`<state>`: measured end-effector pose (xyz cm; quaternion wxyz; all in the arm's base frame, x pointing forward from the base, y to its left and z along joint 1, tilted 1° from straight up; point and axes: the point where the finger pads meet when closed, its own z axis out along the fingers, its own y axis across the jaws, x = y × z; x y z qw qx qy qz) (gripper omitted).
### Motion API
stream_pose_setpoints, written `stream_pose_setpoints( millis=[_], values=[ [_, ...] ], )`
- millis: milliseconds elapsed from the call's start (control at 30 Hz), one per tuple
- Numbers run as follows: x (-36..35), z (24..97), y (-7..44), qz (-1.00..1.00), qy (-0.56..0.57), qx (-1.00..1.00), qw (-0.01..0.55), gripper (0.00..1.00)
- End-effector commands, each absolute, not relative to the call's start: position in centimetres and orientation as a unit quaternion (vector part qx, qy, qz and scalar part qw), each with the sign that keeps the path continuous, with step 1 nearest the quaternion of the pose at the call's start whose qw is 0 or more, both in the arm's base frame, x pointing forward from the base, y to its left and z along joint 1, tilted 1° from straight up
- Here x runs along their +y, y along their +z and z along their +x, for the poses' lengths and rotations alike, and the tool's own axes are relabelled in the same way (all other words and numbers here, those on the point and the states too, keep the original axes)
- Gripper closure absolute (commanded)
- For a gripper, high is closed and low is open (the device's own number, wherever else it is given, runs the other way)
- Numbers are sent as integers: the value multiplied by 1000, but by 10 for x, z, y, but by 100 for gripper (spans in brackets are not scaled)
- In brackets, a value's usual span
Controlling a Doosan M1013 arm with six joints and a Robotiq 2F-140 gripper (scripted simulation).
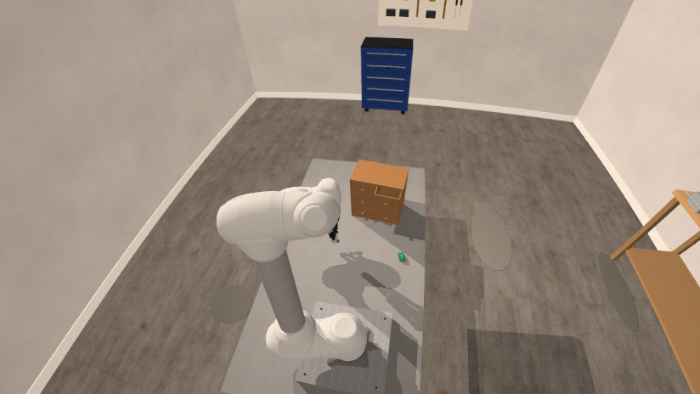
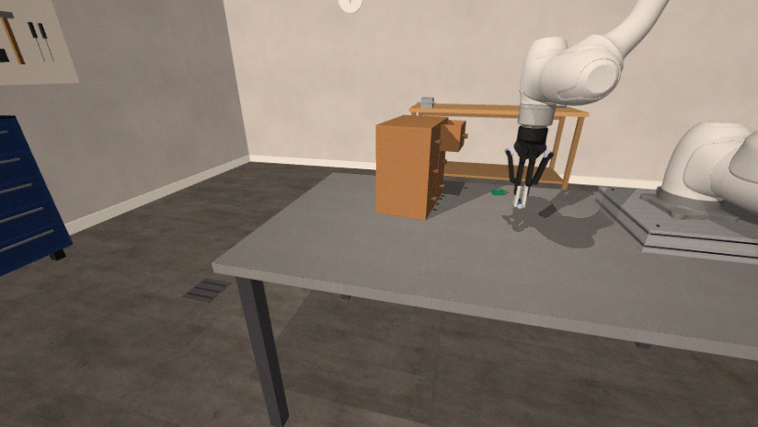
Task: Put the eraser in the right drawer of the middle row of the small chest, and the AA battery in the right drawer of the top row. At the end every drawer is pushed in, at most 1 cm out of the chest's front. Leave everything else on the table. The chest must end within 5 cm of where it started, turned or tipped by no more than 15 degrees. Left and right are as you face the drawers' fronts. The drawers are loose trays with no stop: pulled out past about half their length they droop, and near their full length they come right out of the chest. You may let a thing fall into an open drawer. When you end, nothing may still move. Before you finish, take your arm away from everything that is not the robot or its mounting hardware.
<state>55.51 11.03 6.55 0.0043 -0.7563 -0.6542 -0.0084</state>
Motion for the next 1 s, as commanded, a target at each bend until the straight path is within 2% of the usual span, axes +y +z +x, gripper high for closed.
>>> stream_pose_setpoints(
  millis=[0, 267, 433, 533, 633, 867, 967],
  values=[
    [82, 564, 65, -826, -5, -564, 1, 94],
    [32, 574, 65, -917, -5, -398, 2, 94],
    [32, 574, 65, -919, -5, -394, 2, 94],
    [-4, 579, 65, -963, -5, -268, 3, 94],
    [-4, 579, 65, -964, -5, -266, 2, 94],
    [-54, 582, 64, -996, -4, -85, 3, 94],
    [-54, 582, 64, -996, -4, -85, 3, 94]
  ],
)
